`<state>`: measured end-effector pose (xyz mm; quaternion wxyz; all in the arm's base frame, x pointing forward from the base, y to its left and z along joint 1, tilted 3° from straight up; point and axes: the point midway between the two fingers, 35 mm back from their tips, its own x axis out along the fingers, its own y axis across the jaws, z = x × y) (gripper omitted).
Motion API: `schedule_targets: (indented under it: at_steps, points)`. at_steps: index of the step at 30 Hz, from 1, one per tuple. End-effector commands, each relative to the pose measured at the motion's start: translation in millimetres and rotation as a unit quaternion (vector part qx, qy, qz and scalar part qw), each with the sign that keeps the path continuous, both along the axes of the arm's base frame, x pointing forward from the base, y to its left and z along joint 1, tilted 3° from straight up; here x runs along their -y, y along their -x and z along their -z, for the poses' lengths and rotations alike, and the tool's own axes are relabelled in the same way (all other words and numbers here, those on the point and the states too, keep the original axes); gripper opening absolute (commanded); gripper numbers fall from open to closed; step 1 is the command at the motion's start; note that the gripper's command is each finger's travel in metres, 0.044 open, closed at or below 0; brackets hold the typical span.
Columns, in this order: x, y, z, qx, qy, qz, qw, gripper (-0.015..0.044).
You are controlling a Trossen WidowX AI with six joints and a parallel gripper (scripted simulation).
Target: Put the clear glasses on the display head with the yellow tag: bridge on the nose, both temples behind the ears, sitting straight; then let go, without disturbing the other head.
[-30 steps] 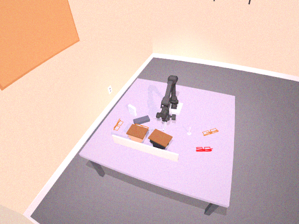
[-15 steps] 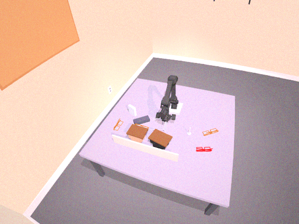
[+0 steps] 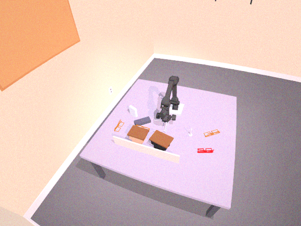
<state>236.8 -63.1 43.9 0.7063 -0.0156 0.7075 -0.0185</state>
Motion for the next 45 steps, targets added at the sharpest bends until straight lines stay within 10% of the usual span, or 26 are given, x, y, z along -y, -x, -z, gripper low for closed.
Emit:
schedule_targets:
  at_steps: [1, 9, 13, 45]
  points:
    - [0.5, -0.3, -8.1, 0.000, 0.002, -0.001, 1.000, 0.0107]
    - [-11.7, 0.2, -48.9, 0.000, 0.001, -0.001, 1.000, 0.0107]
    - [-9.3, -2.2, -42.0, 0.003, 0.001, -0.003, 1.000, 0.0200]
    - [-4.7, -2.9, -29.0, 0.001, 0.002, 0.011, 1.000, 0.0140]
